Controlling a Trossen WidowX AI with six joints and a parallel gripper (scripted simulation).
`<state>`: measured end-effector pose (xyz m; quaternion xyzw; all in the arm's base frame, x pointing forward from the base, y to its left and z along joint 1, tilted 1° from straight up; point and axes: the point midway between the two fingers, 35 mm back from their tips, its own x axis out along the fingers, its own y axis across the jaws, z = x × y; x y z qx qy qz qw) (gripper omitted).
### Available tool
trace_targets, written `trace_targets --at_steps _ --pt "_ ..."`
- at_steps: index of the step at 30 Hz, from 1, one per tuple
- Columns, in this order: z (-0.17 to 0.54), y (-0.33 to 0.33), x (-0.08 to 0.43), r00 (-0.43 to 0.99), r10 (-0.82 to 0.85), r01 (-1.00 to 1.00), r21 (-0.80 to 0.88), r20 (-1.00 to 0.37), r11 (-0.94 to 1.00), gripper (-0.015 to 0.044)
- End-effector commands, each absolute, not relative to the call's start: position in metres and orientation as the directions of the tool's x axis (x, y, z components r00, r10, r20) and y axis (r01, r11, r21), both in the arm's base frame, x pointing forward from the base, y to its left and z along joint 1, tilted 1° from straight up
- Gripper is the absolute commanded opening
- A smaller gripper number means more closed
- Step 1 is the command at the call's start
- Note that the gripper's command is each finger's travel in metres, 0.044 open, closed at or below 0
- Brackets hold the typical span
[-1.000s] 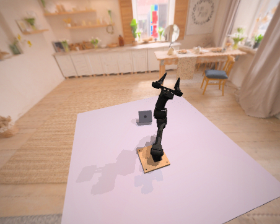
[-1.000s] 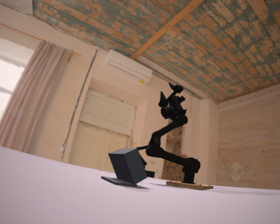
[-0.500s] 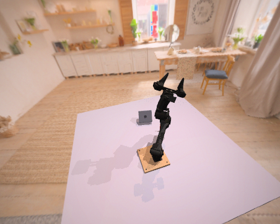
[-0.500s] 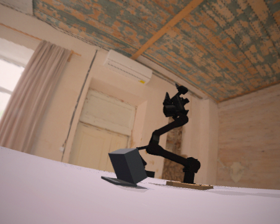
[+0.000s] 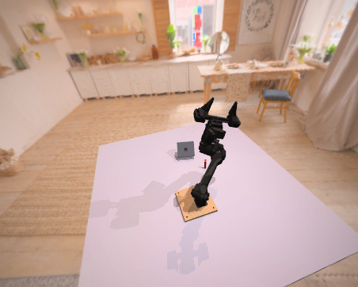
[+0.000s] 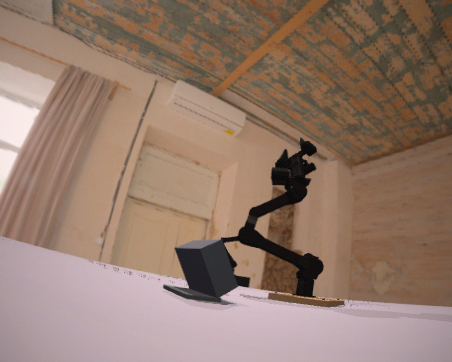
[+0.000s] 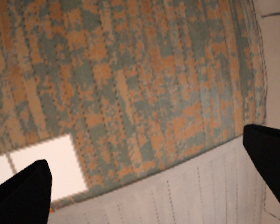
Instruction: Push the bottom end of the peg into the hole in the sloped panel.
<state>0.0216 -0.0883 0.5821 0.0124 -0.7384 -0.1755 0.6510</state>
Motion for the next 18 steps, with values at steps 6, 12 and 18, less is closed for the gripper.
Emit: trace_targets --at_steps 6,12,18 --pt "0.592 -0.061 -0.003 -0.213 -0.130 0.180 0.170 0.968 0.969 0.0440" --pt "0.595 -0.040 -0.017 -0.247 -0.048 0.173 0.093 0.968 0.980 0.0440" --pt "0.597 -0.014 -0.032 -0.281 0.048 0.189 0.006 0.958 0.982 0.0440"
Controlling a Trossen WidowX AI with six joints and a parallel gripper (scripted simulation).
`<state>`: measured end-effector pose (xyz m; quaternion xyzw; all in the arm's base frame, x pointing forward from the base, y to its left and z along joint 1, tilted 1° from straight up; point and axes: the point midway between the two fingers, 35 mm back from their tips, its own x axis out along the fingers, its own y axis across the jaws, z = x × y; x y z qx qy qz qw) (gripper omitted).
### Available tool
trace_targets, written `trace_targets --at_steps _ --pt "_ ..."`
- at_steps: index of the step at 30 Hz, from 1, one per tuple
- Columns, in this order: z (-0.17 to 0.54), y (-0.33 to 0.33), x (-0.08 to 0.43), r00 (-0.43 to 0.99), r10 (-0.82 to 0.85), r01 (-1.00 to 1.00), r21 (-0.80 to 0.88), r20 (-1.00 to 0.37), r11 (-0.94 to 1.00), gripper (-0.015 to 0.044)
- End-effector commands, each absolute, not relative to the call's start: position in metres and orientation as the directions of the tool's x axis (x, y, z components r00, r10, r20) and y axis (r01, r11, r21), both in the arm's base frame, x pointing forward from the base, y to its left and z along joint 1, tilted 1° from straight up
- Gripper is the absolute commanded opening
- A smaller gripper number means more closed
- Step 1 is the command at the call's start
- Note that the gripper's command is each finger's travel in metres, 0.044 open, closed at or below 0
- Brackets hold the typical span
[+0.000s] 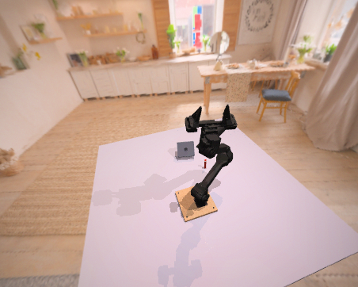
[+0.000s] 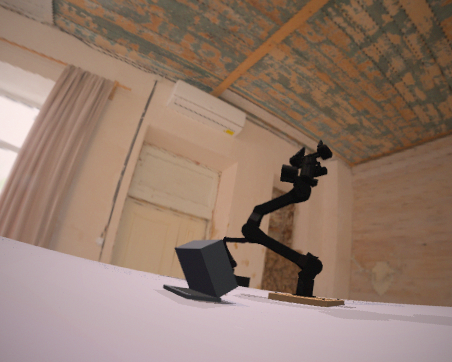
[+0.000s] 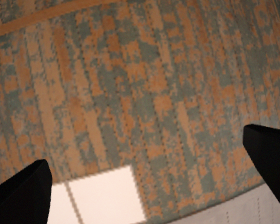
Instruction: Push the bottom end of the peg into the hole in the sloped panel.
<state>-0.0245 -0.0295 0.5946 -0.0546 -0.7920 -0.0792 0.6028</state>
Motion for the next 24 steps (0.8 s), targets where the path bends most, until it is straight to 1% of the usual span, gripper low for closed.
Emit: trace_targets --at_steps 1,13,24 --pt "0.598 -0.010 -0.033 -0.286 0.065 0.192 -0.009 0.956 0.981 0.0440" --pt "0.596 0.045 -0.048 -0.306 0.263 0.237 -0.195 0.915 0.952 0.0440" --pt "0.588 0.099 -0.047 -0.278 0.445 0.274 -0.374 0.851 0.886 0.0440"
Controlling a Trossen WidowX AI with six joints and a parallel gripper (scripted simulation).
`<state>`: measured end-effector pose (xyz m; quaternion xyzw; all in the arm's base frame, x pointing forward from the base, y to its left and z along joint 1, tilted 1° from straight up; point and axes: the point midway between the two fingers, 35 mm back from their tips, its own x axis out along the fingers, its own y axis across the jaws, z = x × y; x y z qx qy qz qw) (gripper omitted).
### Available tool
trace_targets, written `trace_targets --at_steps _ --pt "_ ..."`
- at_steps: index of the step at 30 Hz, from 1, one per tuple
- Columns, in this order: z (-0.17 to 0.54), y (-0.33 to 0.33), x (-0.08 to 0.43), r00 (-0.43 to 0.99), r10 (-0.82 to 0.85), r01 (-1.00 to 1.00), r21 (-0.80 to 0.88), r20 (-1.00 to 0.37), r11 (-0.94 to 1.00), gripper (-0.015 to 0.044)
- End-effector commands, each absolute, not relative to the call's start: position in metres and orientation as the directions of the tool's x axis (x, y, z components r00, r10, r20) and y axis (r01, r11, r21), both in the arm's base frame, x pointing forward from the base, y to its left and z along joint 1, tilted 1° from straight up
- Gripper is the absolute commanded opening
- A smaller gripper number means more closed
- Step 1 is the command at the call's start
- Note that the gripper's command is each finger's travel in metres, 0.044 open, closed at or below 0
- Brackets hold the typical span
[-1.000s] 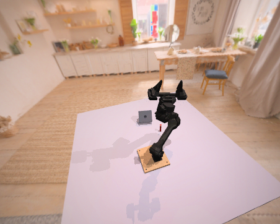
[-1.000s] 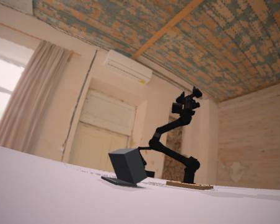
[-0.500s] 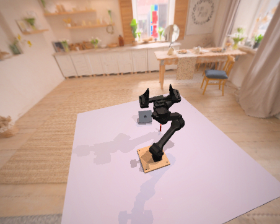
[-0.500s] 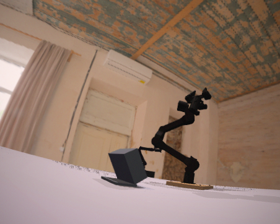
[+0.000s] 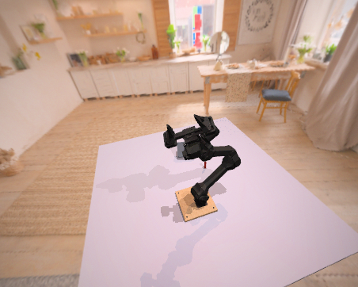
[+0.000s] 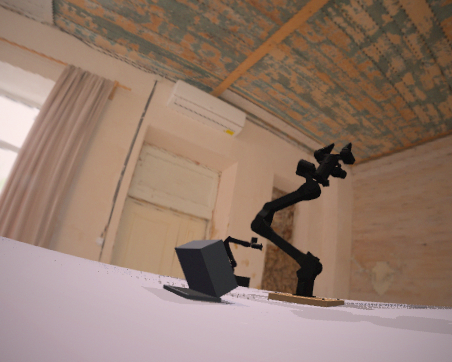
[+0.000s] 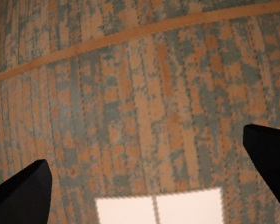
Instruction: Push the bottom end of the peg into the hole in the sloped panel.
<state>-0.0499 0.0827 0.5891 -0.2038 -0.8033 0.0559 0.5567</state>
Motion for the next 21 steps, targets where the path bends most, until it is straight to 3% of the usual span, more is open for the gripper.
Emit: trace_targets --at_steps 1,21 --pt "0.587 0.104 -0.046 -0.273 0.461 0.277 -0.390 0.844 0.878 0.0440" --pt "0.559 0.189 -0.008 -0.106 0.727 0.298 -0.676 0.678 0.674 0.0440"
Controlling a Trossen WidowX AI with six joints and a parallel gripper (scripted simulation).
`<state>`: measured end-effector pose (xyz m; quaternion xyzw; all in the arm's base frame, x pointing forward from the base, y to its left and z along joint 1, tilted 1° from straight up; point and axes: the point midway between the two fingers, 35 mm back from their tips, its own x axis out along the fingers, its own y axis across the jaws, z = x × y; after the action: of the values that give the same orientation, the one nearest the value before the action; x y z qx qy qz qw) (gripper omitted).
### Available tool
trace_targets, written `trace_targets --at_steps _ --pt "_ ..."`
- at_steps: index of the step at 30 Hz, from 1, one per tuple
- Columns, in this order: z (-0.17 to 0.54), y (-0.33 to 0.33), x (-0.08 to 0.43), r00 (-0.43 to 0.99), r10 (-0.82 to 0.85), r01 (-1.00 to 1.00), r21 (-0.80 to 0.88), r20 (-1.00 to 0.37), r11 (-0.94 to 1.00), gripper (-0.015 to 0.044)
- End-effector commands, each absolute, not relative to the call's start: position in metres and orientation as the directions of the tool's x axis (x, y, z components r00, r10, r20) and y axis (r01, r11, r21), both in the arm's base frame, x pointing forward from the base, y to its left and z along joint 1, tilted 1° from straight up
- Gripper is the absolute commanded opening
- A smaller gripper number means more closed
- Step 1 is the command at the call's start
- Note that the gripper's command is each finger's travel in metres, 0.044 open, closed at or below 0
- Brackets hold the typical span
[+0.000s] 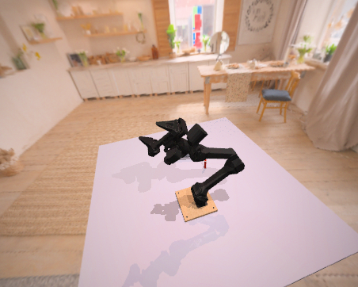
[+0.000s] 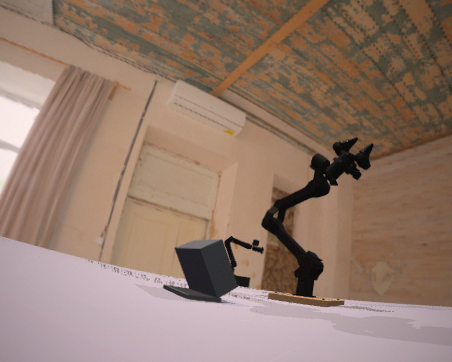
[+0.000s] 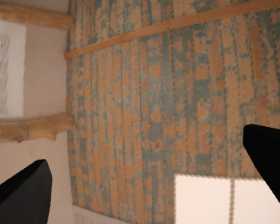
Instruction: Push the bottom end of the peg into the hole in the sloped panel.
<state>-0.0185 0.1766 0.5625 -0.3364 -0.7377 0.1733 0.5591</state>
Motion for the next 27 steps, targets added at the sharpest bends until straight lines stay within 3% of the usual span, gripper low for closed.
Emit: trace_targets --at_steps 1,27 --pt "0.557 0.193 -0.005 -0.094 0.738 0.297 -0.688 0.668 0.662 0.0440" --pt "0.494 0.255 0.096 0.264 0.891 0.148 -0.928 0.370 0.342 0.0440"
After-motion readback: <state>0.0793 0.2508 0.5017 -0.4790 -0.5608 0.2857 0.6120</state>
